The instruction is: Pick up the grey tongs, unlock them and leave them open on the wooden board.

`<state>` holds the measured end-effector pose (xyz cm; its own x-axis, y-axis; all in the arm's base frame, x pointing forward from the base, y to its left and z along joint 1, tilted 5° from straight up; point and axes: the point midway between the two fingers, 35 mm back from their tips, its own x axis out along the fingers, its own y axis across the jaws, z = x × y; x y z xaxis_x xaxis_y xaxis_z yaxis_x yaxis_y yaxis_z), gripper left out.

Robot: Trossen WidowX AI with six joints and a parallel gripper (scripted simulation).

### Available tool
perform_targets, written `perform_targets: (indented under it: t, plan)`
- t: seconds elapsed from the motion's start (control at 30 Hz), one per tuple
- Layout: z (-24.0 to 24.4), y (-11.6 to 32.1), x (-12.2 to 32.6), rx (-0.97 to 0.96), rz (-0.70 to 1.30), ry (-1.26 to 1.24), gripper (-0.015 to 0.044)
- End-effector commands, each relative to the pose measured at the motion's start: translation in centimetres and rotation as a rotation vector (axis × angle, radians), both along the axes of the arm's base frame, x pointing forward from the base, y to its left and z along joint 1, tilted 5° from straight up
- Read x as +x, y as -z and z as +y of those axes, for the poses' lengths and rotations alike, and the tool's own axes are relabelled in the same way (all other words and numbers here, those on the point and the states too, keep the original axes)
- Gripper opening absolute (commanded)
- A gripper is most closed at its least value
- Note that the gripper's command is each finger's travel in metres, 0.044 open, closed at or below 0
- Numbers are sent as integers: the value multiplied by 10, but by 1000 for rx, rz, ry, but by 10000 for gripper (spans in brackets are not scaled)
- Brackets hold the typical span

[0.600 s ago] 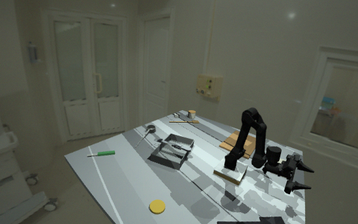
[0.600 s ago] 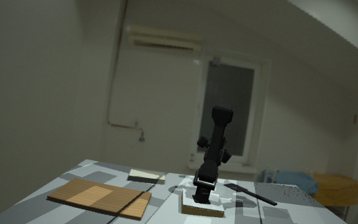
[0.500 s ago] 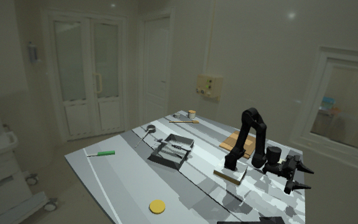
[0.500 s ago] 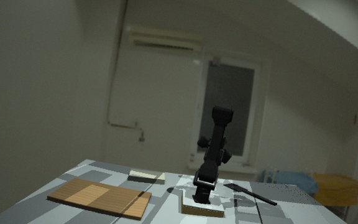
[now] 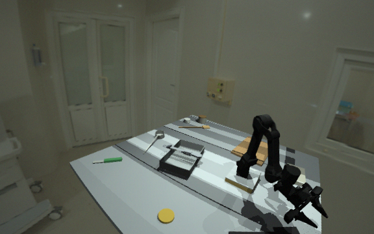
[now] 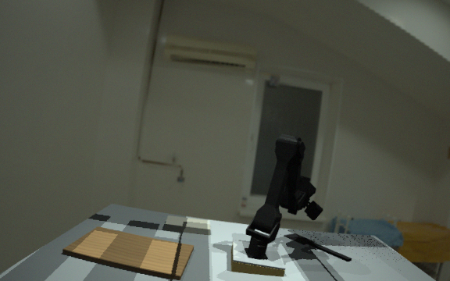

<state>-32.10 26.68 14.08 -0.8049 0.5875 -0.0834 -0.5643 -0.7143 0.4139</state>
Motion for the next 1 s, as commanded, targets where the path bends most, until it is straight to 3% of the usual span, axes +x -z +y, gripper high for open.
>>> perform_targets:
  t: [0.0, 0.47, 0.73, 0.97]
  plan:
    - [40, 4, 20, -30, -34, 110, 260]
    - [156, 14, 149, -168, -155, 530, 260]
    - [202, 27, 273, -336, -253, 847, 260]
    - [208, 32, 379, -484, -298, 1089, 260]
